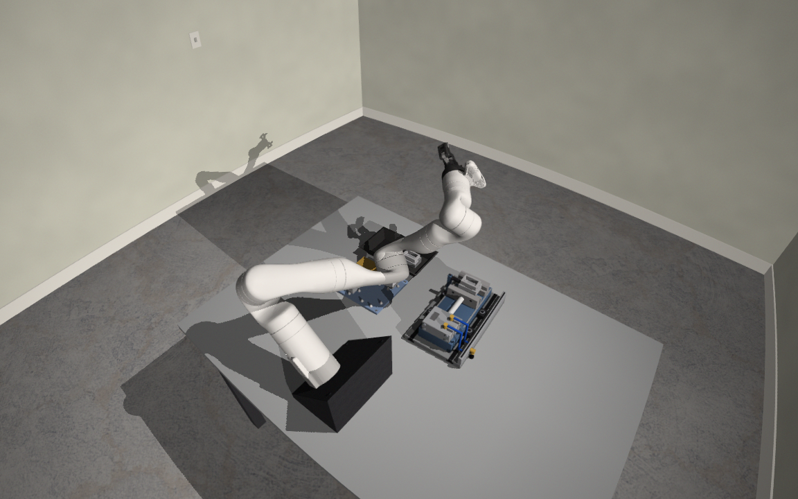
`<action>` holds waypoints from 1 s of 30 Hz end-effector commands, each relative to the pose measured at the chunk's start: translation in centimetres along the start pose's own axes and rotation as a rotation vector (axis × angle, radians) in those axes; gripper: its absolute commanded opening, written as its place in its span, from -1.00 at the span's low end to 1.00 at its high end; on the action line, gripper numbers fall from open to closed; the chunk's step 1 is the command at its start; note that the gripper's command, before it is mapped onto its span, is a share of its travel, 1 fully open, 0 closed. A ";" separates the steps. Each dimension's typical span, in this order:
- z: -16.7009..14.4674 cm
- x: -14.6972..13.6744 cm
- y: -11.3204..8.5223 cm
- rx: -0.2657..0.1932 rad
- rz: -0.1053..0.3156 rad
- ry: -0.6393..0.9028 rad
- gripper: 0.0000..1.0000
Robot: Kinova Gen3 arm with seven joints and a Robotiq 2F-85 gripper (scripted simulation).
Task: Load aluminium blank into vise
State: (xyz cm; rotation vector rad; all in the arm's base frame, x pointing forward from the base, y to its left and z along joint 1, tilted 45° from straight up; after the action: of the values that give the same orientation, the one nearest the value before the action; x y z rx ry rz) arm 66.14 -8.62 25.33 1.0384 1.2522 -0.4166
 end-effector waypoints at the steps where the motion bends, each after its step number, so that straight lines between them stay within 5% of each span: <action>1: 0.2 -0.2 0.0 0.005 0.004 -0.001 1.00; 14: 2.4 -1.9 -0.7 0.075 0.045 0.022 1.00; 30: 10.4 -8.1 -4.8 0.327 0.216 0.119 1.00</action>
State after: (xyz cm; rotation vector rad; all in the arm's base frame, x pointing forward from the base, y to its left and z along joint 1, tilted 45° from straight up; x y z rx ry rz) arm 66.23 -20.01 29.28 1.4333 1.2082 -0.4103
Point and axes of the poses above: the point where the finger pads meet when closed, its own y axis out along the fingers, its own x axis across the jaws, z = x × y, the point moved 2 cm from there along -y, back along the fingers, and after that the axes turned 4 degrees about -y, right-handed, at the moved point
